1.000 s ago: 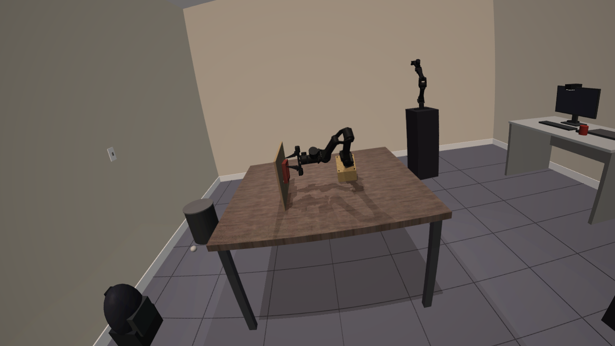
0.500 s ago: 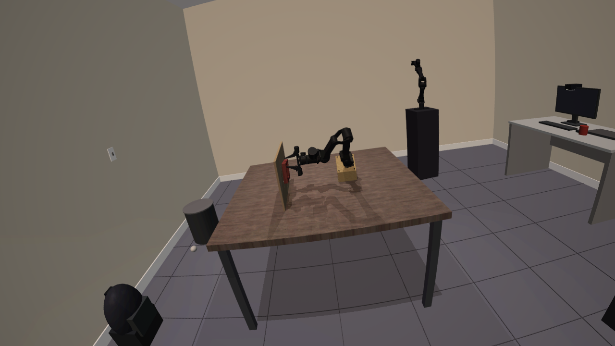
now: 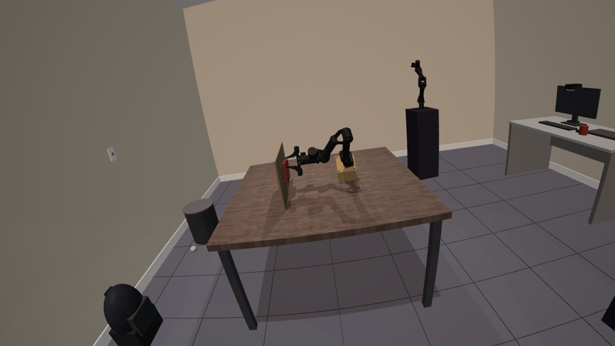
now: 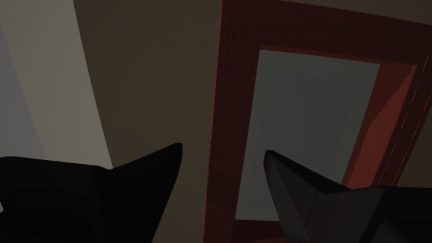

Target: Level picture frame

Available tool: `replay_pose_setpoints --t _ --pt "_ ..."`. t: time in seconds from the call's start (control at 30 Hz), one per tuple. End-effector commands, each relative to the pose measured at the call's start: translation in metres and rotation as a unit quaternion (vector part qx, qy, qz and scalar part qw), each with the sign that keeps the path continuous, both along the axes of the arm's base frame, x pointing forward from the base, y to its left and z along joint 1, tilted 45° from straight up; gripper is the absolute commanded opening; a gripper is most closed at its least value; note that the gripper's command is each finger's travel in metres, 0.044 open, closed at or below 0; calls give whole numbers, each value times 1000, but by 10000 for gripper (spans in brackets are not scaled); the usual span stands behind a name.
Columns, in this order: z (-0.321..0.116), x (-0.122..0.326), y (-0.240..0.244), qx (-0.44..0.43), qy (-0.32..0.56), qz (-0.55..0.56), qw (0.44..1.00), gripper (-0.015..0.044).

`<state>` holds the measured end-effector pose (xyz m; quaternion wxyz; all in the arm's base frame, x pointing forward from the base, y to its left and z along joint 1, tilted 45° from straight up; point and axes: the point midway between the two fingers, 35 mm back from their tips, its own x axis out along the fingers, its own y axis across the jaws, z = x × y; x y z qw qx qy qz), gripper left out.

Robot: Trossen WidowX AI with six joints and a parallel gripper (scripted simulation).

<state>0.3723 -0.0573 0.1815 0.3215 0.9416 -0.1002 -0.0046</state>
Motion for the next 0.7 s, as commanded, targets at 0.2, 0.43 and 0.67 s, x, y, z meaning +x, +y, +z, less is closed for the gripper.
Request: replay_pose_setpoints --t 0.2,0.43,0.67 --pt "0 0 1 2 -1 3 1000 260" --pt "0 1 1 2 -1 3 1000 208" --pt "0 1 1 2 -1 3 1000 63"
